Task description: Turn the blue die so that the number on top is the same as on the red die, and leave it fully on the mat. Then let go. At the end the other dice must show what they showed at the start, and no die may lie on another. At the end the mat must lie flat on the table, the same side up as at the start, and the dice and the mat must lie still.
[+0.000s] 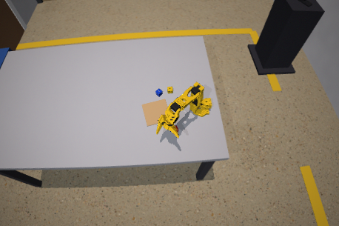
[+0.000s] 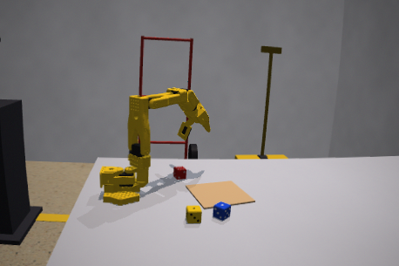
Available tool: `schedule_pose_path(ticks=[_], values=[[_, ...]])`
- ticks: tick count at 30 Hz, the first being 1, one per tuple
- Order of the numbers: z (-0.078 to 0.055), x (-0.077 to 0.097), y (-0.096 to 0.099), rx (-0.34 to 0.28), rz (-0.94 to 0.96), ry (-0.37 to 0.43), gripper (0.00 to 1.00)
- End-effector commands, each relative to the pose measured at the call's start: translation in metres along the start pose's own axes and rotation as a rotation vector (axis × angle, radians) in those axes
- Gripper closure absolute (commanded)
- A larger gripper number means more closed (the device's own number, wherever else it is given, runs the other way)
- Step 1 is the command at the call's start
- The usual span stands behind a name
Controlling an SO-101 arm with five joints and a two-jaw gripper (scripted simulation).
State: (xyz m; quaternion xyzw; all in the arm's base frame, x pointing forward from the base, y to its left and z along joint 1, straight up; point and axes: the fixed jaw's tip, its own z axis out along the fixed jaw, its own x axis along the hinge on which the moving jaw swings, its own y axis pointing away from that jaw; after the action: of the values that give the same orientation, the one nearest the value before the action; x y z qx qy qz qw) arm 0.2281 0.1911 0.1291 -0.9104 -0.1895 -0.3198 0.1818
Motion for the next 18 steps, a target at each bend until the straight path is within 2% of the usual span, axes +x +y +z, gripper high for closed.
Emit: schedule_pose_path(ticks=[1,9,18], values=[[-0.019,0.02,-0.007,0.037,0.026,0.105,0.01],[-0.02,0.017,-0.006,0.038,0.09,0.098,0.02],[-0.023,0.007,-0.004,0.04,0.262,0.079,0.06]])
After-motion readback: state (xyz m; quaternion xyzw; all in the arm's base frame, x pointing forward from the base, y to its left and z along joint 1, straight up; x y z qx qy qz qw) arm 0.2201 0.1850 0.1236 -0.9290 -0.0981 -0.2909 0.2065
